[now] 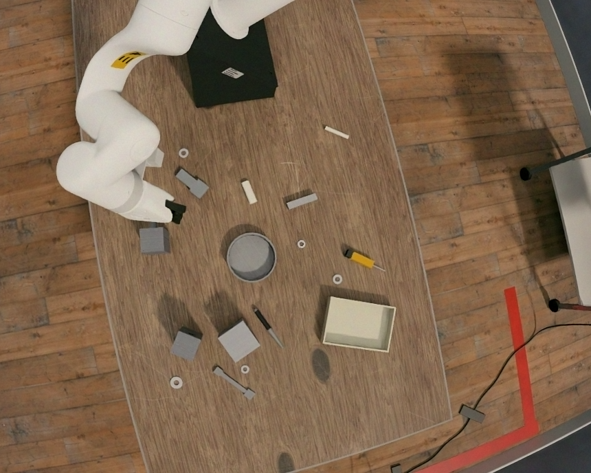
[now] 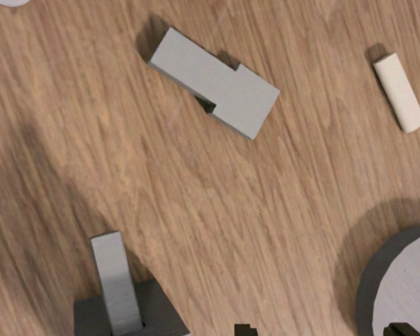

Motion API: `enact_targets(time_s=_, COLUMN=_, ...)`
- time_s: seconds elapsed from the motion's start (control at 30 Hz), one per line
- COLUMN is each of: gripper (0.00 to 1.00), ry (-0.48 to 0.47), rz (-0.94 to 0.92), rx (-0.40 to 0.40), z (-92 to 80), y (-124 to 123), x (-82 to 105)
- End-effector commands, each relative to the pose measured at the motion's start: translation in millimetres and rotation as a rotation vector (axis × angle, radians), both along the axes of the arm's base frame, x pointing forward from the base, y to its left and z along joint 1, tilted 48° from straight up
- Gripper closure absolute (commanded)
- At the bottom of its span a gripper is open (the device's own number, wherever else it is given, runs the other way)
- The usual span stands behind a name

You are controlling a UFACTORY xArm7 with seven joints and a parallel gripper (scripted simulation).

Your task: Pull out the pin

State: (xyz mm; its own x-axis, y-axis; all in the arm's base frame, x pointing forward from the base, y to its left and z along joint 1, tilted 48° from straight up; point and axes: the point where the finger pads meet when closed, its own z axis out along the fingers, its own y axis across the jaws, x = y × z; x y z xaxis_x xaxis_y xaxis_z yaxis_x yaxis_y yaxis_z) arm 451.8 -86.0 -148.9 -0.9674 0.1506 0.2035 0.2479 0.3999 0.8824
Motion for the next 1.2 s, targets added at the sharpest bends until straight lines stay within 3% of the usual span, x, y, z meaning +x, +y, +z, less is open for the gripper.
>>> enact_targets(time_s=0.0, gripper=0.53, ry=-0.002, rz=-0.007, rx=-0.003, z=1.1, y=-3.5, x=1.8)
enact_targets(time_s=1.17, gripper=0.53, ry=0.000, rz=-0.030, rx=-0.001, z=3.0, y=-8.1, x=4.2)
